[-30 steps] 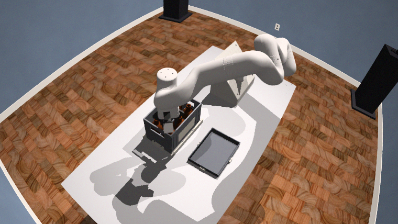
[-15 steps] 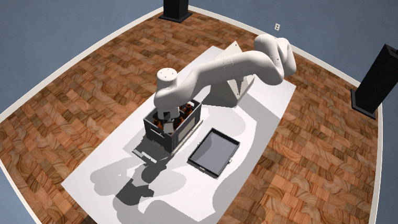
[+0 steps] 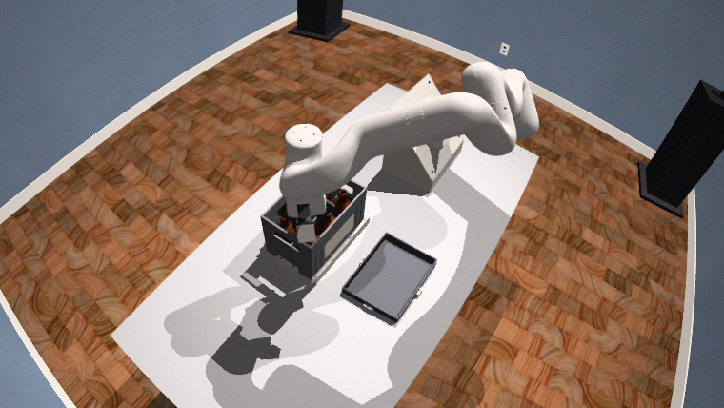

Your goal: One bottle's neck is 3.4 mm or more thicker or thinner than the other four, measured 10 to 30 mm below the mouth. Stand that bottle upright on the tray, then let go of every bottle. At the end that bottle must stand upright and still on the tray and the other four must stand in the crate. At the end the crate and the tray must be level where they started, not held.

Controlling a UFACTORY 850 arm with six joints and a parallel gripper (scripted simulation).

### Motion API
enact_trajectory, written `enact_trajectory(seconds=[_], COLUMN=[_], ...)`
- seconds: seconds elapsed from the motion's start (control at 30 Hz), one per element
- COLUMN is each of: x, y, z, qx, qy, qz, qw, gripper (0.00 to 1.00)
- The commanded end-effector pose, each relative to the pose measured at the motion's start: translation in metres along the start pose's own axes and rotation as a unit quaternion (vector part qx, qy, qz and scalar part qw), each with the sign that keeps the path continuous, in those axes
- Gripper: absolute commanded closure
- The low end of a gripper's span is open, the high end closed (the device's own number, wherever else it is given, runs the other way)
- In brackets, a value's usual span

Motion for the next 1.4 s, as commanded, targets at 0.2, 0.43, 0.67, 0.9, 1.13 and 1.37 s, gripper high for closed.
enact_trajectory(seconds=[0.2, 0.43, 0.67, 0.9, 1.13, 1.37], x=[-0.001, -0.001, -0.001, -0.001, -0.001, -0.001], y=[-0.001, -0.001, -0.001, 0.002, 0.006, 0.013], z=[0.0, 0.0, 0.0, 0.0, 0.0, 0.0], qx=[0.001, 0.001, 0.001, 0.001, 0.001, 0.001], qy=[0.0, 0.0, 0.0, 0.0, 0.0, 0.0], qz=[0.001, 0.001, 0.001, 0.001, 0.001, 0.001], qw=[1.0, 1.0, 1.0, 1.0, 1.0, 1.0], gripper=[0.35, 0.35, 0.35, 0.35, 0.35, 0.35])
Point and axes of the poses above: the point where the finger pads meet when closed, its own y axis out along the fingers, its own z axis across the jaws, x = y × z, the point moved 8 cm from there along -y, back along the fingers, and after that the axes turned 14 degrees about y, right-handed, at the moved point
